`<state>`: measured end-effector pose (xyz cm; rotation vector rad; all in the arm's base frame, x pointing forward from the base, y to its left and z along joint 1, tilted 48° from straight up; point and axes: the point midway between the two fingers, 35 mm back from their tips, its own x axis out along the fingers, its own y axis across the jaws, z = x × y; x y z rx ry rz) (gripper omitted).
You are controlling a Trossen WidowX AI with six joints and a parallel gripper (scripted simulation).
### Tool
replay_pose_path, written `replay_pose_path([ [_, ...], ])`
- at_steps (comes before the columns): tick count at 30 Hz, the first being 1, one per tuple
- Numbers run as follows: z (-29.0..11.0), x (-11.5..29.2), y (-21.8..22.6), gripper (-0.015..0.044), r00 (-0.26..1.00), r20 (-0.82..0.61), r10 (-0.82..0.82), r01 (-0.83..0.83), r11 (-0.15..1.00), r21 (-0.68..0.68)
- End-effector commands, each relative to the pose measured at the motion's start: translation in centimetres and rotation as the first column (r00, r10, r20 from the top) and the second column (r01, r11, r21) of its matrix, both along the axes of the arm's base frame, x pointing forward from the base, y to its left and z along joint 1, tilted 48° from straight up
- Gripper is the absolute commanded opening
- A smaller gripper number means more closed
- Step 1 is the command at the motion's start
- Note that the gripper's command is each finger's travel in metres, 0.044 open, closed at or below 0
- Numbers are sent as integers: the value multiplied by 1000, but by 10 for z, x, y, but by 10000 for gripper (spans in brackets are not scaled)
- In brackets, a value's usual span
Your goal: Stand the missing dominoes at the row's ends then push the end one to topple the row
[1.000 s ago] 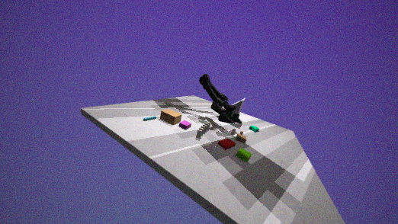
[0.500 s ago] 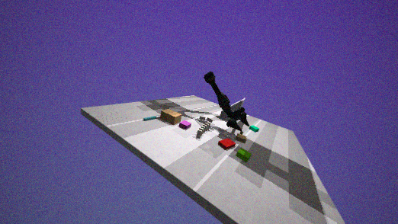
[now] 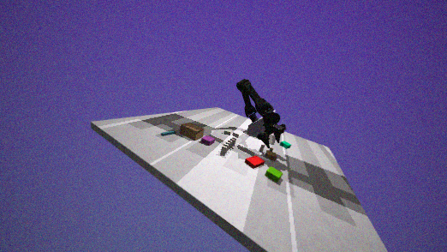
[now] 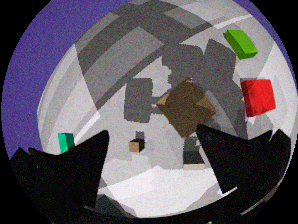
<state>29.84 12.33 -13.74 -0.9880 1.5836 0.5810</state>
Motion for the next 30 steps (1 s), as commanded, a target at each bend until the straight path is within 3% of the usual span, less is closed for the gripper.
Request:
replay_pose_path([
  [1,62,11,4,440,999,28,35,-16,867,-498],
  [15,61,11,3,440,999,28,35,-16,867,-498],
  [22,21,13,-40,440,999,29,35,-16,866,-500],
  [30,13,13,-49,440,999,29,35,-16,865,-501],
])
